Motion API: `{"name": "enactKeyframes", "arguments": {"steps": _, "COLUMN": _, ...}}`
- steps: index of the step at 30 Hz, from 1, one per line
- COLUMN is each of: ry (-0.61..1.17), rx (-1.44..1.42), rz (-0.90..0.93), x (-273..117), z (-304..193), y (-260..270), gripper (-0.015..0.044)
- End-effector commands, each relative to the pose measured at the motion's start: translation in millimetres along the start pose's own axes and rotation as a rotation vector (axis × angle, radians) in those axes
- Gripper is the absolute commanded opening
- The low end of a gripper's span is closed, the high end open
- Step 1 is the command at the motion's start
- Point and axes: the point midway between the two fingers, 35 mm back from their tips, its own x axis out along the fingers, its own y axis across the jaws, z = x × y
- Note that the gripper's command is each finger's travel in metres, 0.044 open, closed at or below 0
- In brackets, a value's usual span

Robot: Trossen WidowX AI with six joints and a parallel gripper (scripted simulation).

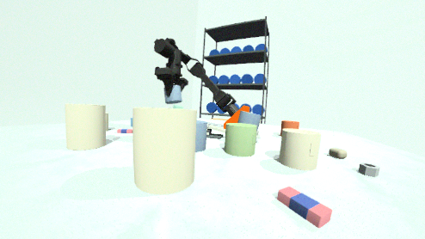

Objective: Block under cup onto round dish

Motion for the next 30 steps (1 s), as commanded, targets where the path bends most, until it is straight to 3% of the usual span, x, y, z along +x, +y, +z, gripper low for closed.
{"name": "enactKeyframes", "arguments": {"steps": 1, "ry": 0.009, "rx": 0.004, "rz": -0.003, "x": 10, "z": 16, "y": -26, "gripper": 0.0000}}
{"name": "enactKeyframes", "arguments": {"steps": 23, "ry": -0.054, "rx": 0.026, "rz": -0.065, "x": 42, "z": 46, "y": -161, "gripper": 0.0000}}
{"name": "enactKeyframes", "arguments": {"steps": 30, "ry": -0.057, "rx": 0.027, "rz": -0.069, "x": 45, "z": 46, "y": -164, "gripper": 0.0000}}
